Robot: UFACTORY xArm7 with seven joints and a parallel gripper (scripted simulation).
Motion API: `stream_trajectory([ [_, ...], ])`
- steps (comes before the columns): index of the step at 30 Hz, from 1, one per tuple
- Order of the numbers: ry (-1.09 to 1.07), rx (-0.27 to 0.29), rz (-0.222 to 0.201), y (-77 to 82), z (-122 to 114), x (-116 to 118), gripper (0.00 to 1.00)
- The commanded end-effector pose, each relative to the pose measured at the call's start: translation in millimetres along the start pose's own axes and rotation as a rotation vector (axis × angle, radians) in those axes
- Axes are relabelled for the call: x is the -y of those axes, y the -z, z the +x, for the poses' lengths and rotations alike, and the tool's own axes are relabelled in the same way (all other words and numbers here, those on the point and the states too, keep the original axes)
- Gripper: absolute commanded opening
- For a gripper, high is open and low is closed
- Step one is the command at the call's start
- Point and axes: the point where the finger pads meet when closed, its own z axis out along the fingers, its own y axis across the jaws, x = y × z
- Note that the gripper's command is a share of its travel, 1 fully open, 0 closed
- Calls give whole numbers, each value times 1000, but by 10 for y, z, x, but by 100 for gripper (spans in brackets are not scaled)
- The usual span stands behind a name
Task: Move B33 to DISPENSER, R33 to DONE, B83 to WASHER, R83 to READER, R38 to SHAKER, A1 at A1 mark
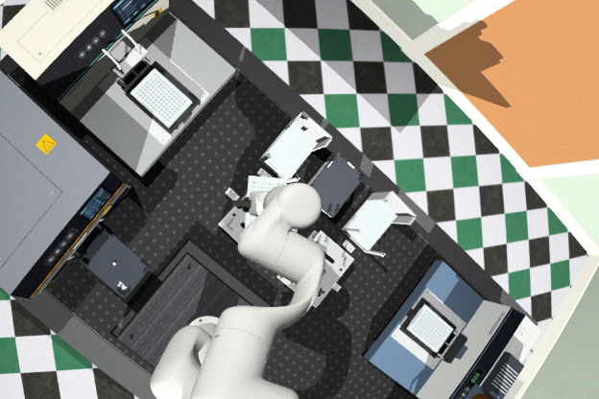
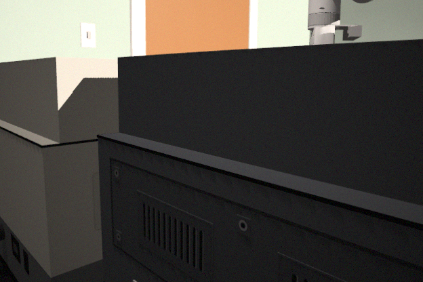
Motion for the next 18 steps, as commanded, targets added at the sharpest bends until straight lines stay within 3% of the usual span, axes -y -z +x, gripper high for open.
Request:
stream_trajectory([
  [1, 8, 5, 1, 17, 20, -89, 0],
  [18, 164, 4, 1, 17, 184, -563, 0],
])
